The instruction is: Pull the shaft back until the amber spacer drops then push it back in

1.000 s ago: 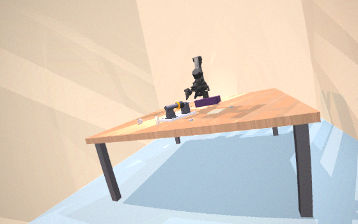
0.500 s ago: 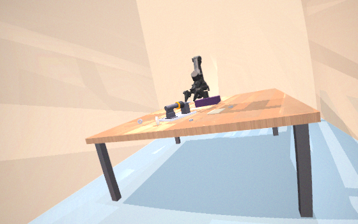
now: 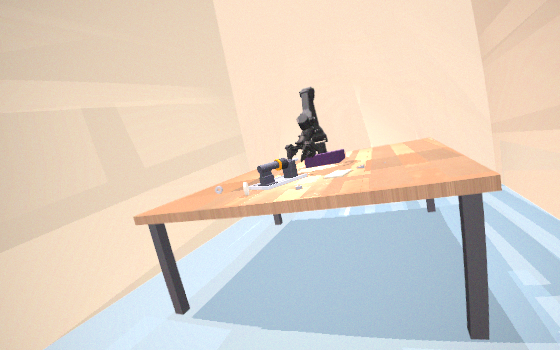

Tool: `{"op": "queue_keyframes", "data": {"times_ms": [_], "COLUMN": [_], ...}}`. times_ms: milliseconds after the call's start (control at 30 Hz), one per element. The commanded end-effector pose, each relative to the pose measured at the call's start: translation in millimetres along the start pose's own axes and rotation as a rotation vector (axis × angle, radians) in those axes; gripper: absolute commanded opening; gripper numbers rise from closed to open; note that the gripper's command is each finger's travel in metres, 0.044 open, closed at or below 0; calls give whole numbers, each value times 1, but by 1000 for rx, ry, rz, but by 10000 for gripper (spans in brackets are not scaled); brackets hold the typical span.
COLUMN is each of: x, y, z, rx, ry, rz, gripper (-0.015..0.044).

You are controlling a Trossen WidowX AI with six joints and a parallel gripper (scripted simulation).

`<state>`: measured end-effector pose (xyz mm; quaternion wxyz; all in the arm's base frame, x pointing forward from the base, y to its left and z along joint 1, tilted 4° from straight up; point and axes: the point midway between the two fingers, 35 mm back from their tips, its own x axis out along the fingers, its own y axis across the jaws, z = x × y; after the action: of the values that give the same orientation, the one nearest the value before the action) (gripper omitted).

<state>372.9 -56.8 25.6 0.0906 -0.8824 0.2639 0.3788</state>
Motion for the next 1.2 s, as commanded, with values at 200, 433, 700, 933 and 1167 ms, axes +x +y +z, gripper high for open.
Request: {"op": "queue_keyframes", "data": {"times_ms": [200, 433, 700, 933, 1167], "x": [1, 1, 1, 1, 9], "y": [-1, -1, -1, -1, -1], "z": [-1, -1, -1, -2, -2], "rx": [-1, -1, -1, -1, -1], "ry": [3, 3, 3, 3, 3], "rz": [-5, -5, -5, -5, -5], "gripper": [440, 440, 440, 440, 440]}}
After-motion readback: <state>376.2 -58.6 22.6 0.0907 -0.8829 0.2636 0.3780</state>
